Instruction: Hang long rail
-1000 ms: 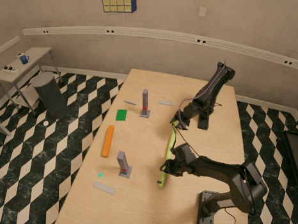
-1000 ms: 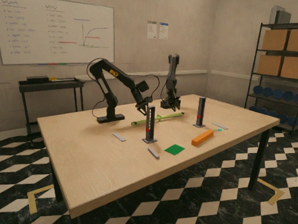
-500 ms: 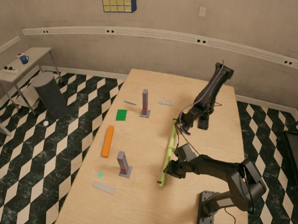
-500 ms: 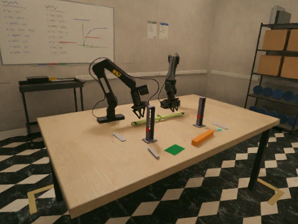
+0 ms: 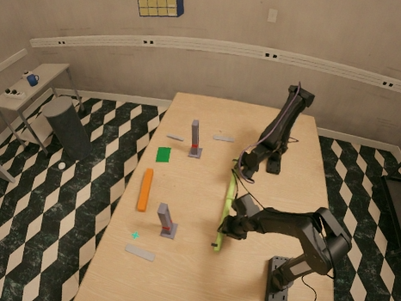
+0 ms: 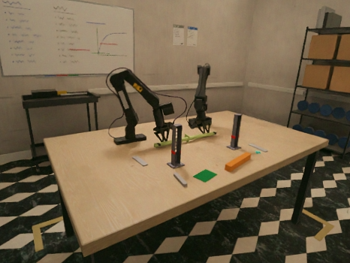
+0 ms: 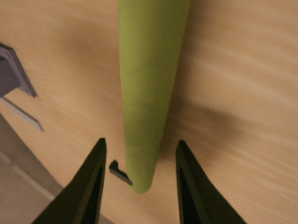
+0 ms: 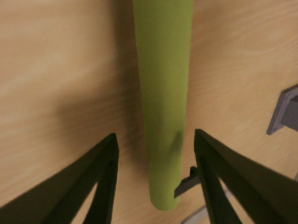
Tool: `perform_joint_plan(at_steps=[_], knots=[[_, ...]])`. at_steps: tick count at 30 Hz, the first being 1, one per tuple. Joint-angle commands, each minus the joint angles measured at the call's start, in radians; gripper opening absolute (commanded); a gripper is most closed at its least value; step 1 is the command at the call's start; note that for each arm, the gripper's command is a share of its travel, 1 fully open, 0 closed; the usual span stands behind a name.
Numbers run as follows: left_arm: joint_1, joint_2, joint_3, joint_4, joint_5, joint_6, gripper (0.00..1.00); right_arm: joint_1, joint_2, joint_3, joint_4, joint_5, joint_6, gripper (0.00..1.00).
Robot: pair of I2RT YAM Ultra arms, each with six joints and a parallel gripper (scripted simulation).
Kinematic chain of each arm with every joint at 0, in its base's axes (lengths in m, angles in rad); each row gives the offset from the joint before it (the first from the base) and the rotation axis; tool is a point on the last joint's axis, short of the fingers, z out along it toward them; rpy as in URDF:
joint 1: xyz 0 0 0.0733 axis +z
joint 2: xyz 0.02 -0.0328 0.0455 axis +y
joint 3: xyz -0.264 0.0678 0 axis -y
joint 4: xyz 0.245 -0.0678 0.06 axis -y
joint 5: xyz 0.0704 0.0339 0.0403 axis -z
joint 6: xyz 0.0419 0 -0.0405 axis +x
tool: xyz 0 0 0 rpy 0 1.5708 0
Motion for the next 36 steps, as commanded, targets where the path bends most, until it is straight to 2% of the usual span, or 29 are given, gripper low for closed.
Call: perform_joint_plan(at_steps=[1,19,20,22,23,27,28,30,31,36], knots=[[0.015,0.030,0.008,0.044,0.015,0.014,0.48,-0.021,0.021,-0.018,0.060,-0.012,-0.020,0.48],[0.030,0.076,0.005,0.085,0.021,0.023,0.48,-0.049,0.066,-0.039,0.140,-0.018,-0.044,0.48],[0.030,0.076,0.005,0.085,0.021,0.023,0.48,-0.049,0.066,-0.039,0.140,-0.018,-0.044,0.44],[0.030,0.076,0.005,0.085,0.021,0.023,0.48,-0.049,0.066,-0.039,0.140,-0.018,-0.044,0.44],[0.024,0.068,0.006,0.086,0.012,0.022,0.48,-0.049,0.066,-0.039,0.140,-0.018,-0.044,0.39],[0.024,0.068,0.006,0.086,0.012,0.022,0.48,-0.049,0.066,-0.039,0.138,-0.018,-0.044,0.39],[0.024,0.068,0.006,0.086,0.012,0.022,0.48,-0.049,0.066,-0.039,0.138,-0.018,-0.044,0.35],[0.024,0.068,0.006,0.086,0.012,0.022,0.48,-0.049,0.066,-0.039,0.138,-0.018,-0.044,0.35],[0.024,0.068,0.006,0.086,0.012,0.022,0.48,-0.049,0.066,-0.039,0.138,-0.018,-0.044,0.31],[0.024,0.068,0.006,0.086,0.012,0.022,0.48,-0.044,0.060,-0.028,0.129,-0.013,-0.043,0.27]])
